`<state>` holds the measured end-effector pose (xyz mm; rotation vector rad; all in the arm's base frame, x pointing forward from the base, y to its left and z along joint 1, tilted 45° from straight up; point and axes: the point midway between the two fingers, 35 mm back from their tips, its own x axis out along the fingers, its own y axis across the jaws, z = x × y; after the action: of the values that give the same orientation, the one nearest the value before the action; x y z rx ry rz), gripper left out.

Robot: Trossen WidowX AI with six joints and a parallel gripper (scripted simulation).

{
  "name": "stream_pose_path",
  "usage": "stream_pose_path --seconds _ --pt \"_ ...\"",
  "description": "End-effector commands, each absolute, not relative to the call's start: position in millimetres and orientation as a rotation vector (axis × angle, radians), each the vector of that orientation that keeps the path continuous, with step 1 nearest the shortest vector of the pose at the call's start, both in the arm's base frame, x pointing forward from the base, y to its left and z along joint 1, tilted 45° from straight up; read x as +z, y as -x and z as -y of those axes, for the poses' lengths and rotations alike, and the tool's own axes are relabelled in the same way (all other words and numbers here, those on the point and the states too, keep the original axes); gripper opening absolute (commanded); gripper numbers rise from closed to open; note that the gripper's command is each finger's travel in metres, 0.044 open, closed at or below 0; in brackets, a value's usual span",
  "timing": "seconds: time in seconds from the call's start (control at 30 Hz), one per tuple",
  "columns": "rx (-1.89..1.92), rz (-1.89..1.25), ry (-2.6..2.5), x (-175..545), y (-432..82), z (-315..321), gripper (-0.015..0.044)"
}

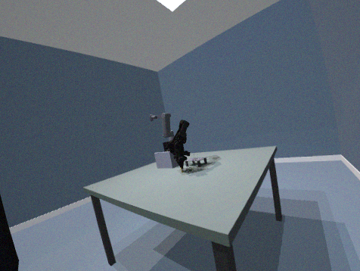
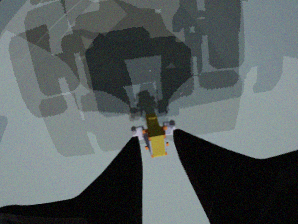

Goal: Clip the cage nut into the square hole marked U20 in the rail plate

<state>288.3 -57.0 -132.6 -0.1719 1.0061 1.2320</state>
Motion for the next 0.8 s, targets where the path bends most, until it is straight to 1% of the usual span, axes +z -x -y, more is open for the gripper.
stream_pose_path --seconds 0.0,0.73,0.77 --pt "1.230 -1.005 0.167 -132.7 -288.5 56.3 0.0120" --pt "1.230 -1.005 0.167 -132.5 -288.8 55.7 0.0120" --pt "1.232 -1.006 0.171 -132.7 -288.5 56.2 0.0094"
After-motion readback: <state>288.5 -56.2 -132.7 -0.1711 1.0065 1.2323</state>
